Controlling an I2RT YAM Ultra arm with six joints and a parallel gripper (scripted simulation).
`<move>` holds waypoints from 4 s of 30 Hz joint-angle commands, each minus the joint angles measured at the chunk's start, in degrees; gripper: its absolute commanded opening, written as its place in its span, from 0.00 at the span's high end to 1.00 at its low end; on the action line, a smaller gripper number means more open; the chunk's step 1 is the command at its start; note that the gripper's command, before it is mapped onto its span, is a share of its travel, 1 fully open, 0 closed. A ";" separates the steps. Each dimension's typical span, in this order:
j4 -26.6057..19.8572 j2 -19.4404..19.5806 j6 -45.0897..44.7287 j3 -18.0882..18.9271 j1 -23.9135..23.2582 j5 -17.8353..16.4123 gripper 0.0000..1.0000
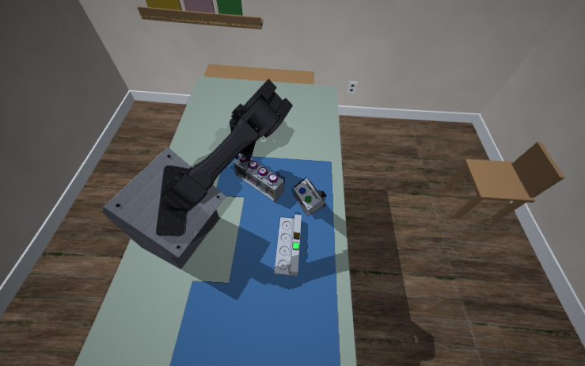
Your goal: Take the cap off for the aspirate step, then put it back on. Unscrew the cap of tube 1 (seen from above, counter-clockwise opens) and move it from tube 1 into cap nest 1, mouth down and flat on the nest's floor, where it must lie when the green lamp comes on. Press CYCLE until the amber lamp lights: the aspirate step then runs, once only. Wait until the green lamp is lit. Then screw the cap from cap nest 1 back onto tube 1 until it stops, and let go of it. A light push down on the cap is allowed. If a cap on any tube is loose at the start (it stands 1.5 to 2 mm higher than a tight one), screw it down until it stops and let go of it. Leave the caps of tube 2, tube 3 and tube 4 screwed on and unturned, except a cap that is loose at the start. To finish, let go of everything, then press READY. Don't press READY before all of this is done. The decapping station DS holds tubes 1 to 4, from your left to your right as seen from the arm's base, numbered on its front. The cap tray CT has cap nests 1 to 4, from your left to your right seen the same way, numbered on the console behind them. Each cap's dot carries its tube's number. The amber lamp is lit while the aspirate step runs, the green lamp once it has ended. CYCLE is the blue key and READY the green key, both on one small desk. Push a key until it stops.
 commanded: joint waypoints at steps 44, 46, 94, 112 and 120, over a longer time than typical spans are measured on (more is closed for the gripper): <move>0.01 -0.65 -81.24 0.05 0.36 0.00 0.51; 0.01 -0.65 -81.24 0.05 0.35 0.00 1.00; 0.24 -0.53 7.44 0.04 0.26 0.01 1.00; 0.35 -0.46 53.21 0.04 0.20 0.02 1.00; 0.41 -0.43 76.09 0.03 0.17 0.03 1.00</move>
